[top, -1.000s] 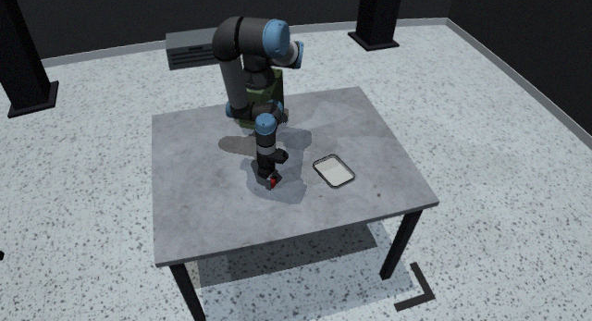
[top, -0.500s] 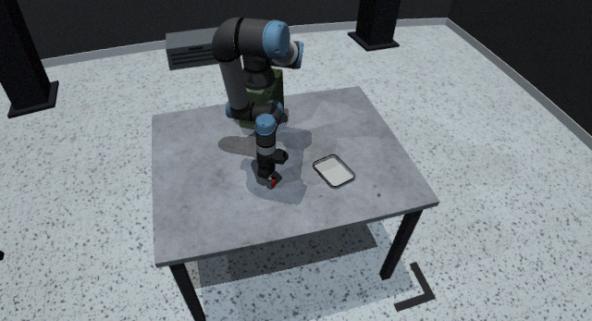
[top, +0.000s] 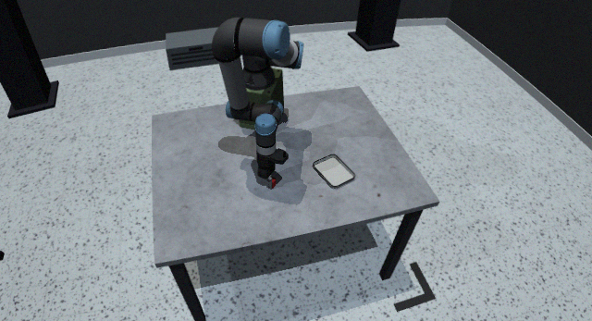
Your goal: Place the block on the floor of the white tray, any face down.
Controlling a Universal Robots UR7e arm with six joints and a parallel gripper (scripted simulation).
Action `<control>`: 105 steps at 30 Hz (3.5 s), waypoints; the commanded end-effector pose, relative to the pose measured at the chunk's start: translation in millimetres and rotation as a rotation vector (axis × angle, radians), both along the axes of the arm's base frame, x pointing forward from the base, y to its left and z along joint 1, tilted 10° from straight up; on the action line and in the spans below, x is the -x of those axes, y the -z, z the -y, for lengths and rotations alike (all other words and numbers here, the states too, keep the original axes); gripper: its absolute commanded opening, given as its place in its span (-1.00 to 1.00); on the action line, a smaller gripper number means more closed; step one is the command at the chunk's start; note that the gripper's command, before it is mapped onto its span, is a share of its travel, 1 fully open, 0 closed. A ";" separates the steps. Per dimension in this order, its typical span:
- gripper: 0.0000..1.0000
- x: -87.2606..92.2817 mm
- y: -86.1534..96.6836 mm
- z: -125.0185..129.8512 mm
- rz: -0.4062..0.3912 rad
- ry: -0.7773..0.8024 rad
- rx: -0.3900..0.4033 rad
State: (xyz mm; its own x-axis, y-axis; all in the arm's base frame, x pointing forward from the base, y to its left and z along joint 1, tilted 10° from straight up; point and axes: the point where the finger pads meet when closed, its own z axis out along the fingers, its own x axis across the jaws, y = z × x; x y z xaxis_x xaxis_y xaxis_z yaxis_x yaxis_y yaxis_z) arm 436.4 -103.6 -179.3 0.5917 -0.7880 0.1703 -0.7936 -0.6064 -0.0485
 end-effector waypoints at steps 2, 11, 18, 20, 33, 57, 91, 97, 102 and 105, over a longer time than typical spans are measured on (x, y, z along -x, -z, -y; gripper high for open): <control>-1.00 -0.3 -0.4 0.1 0.001 0.000 0.001; -1.00 -0.3 -0.4 0.1 0.001 0.000 0.001; -1.00 -0.3 -0.5 0.1 0.001 0.000 0.001; -1.00 -0.2 -1.2 0.0 0.001 0.000 0.001; -1.00 4.0 -29.8 -3.1 0.001 0.000 0.001; -1.00 8.9 -64.0 -6.8 0.001 0.000 0.001; -1.00 1.0 -55.3 -97.4 0.001 0.000 0.001; -1.00 -5.0 -49.2 -160.2 0.001 0.000 0.000; -1.00 -8.5 -45.2 -201.9 0.001 0.000 0.000; -1.00 -10.5 -43.3 -221.1 0.001 0.000 0.000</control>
State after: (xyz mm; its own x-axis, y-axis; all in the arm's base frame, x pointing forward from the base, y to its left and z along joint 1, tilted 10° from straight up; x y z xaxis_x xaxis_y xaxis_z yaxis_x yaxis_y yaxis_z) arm 440.6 89.6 -133.0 0.5967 -0.7848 0.1676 -0.7889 -0.6119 -0.0566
